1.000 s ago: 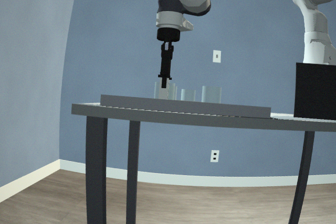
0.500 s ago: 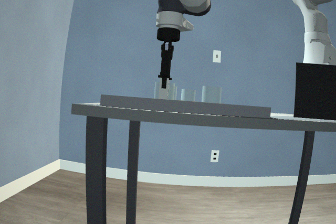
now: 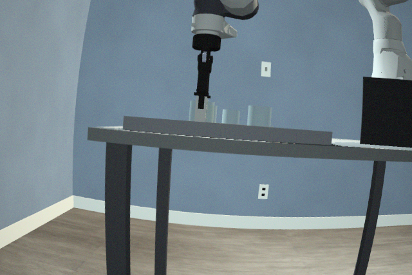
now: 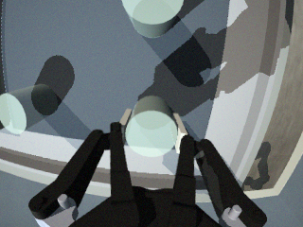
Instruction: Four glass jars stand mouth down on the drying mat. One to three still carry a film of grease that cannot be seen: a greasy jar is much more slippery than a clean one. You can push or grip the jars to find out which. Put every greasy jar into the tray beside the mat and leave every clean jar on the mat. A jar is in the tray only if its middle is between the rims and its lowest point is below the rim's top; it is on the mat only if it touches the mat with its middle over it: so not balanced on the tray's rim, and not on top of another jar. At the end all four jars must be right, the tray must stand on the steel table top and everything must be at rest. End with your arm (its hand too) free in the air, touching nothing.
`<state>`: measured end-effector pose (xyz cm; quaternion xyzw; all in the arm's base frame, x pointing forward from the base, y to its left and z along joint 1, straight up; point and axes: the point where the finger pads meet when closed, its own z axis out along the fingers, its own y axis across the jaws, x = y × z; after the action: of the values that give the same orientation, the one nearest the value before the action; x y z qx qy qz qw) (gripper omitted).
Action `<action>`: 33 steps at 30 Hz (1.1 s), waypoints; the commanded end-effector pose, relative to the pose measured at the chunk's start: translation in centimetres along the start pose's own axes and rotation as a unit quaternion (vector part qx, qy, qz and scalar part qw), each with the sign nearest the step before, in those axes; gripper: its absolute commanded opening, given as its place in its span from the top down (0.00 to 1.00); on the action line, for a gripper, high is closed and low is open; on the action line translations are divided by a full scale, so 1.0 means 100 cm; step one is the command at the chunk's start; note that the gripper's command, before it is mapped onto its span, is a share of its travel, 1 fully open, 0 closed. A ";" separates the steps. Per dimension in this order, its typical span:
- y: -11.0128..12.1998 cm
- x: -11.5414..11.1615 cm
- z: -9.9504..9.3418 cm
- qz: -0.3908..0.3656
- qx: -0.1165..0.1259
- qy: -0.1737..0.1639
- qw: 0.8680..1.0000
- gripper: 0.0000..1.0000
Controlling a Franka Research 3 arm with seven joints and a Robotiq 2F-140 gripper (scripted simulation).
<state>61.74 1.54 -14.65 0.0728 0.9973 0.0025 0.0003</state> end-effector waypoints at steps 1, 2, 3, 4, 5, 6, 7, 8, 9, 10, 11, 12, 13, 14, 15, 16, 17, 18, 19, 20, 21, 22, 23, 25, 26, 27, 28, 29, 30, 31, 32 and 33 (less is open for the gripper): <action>0.001 -0.001 0.000 -0.001 -0.001 -0.002 1.000 0.58; 0.001 -0.001 0.000 -0.001 -0.001 -0.002 1.000 0.58; 0.001 -0.001 0.000 -0.001 -0.001 -0.002 1.000 0.58; 0.001 -0.001 0.000 -0.001 -0.001 -0.002 1.000 0.58; 0.001 -0.001 0.000 -0.001 -0.001 -0.002 1.000 0.58; 0.001 -0.001 0.000 -0.001 -0.001 -0.002 1.000 0.58; 0.001 -0.001 0.000 -0.001 -0.001 -0.002 1.000 0.61; 0.001 -0.001 0.000 -0.001 -0.001 -0.002 1.000 0.61; 0.001 -0.001 0.000 -0.001 -0.001 -0.002 1.000 0.61; 0.001 -0.001 0.000 -0.001 -0.001 -0.002 1.000 0.61; 0.001 -0.001 0.000 -0.001 -0.001 -0.002 1.000 0.61; 0.001 -0.001 0.000 -0.001 -0.001 -0.002 1.000 0.61; 0.001 -0.001 0.000 -0.001 -0.001 -0.002 1.000 0.61; 0.001 -0.001 0.000 -0.001 -0.001 -0.002 1.000 0.61; 0.001 -0.001 0.000 -0.001 -0.001 -0.002 1.000 0.61; 0.001 -0.001 0.000 -0.001 -0.001 -0.002 1.000 0.61; 0.001 -0.001 0.000 -0.001 -0.001 -0.002 1.000 0.61; 0.001 -0.001 0.000 -0.001 -0.001 -0.002 1.000 0.61; 0.001 -0.001 0.000 -0.001 -0.001 -0.002 1.000 0.61; 0.001 -0.001 0.000 -0.001 -0.001 -0.002 1.000 0.61; 0.001 -0.001 0.000 -0.001 -0.001 -0.002 1.000 0.61; 0.001 -0.001 0.000 -0.001 -0.001 -0.002 1.000 0.61; 0.001 -0.001 0.000 -0.001 -0.001 -0.002 1.000 0.61; 0.001 -0.001 0.000 -0.001 -0.001 -0.002 1.000 0.64; 0.001 -0.001 0.000 -0.001 -0.001 -0.002 1.000 0.64; 0.001 -0.001 0.000 -0.001 -0.001 -0.002 1.000 0.64; 0.001 -0.001 0.000 -0.001 -0.001 -0.002 1.000 0.64; 0.001 -0.001 0.000 -0.001 -0.001 -0.002 1.000 0.64; 0.001 -0.001 0.000 -0.001 -0.001 -0.002 1.000 0.64; 0.001 -0.001 0.000 -0.001 -0.001 -0.002 1.000 0.64; 0.001 -0.001 0.000 -0.001 -0.001 -0.002 1.000 0.64; 0.001 -0.001 0.000 -0.001 -0.001 -0.002 1.000 0.64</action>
<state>61.76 1.54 -14.64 0.0728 0.9973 0.0026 0.0005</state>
